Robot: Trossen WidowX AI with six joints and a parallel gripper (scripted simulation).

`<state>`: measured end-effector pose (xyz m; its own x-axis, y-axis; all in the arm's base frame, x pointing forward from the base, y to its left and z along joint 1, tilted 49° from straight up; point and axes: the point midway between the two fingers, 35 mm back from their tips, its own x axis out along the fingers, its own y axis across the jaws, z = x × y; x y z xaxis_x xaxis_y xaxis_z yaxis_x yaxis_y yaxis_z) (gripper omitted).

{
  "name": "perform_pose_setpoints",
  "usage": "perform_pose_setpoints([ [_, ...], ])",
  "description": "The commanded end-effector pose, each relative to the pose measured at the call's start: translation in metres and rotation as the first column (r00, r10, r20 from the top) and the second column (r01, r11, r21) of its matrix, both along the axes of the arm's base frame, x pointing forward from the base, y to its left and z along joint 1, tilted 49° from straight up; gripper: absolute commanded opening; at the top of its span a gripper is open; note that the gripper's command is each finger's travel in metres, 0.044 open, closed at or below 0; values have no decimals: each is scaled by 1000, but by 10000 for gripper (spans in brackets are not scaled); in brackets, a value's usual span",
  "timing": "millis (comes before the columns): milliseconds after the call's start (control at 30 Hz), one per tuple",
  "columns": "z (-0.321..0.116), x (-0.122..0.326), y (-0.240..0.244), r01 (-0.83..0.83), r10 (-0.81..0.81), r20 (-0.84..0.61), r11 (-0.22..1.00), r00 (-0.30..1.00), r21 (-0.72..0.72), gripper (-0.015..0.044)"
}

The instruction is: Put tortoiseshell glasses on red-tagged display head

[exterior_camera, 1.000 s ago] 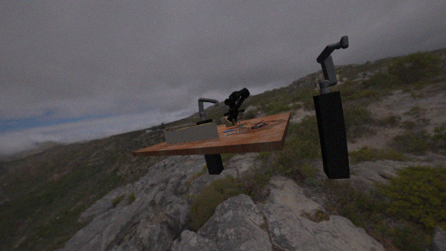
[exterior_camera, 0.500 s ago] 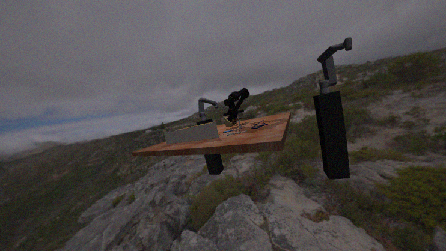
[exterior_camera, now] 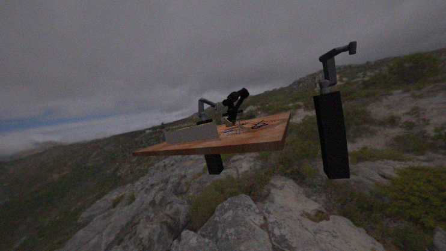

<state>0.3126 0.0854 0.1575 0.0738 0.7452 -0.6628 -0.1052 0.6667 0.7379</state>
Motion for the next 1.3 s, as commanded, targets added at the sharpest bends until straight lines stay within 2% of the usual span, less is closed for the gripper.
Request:
perform_pose_setpoints([
  [0, -2, 4, -3, 3, -3, 3, 1000, 1000, 1, 0],
  [1267, -10, 25, -13, 3, -3, 4, 1000, 1000, 1, 0],
])
